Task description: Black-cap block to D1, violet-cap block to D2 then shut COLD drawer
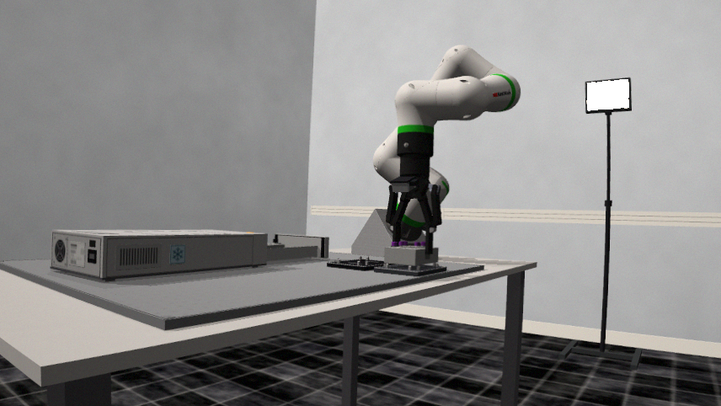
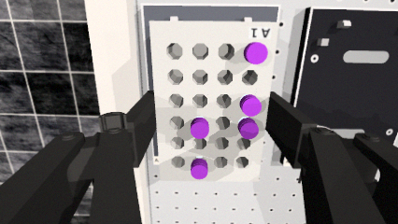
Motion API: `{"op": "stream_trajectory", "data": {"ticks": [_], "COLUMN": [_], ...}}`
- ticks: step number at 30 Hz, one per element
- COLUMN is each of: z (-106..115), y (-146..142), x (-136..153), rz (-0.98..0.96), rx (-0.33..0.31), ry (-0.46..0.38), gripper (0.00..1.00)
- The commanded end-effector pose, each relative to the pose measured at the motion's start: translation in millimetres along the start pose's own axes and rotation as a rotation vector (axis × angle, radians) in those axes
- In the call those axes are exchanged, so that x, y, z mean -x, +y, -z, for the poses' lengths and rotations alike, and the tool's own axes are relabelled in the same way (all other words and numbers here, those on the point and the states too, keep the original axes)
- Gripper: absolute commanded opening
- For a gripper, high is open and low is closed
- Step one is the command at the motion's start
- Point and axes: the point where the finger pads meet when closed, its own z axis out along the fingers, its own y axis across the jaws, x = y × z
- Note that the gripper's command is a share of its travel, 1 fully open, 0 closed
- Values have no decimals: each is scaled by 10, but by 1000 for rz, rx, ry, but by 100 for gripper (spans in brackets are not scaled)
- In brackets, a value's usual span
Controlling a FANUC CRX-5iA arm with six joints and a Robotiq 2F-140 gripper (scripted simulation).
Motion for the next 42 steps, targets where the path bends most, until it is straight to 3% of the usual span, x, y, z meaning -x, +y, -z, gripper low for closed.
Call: {"op": "stream_trajectory", "data": {"ticks": [1,42], "z": [4,-58], "y": [0,0], "x": [-6,-6], "rz": [1,1], "rx": [0,0], "ry": [2,2], "gripper": [10,10]}}
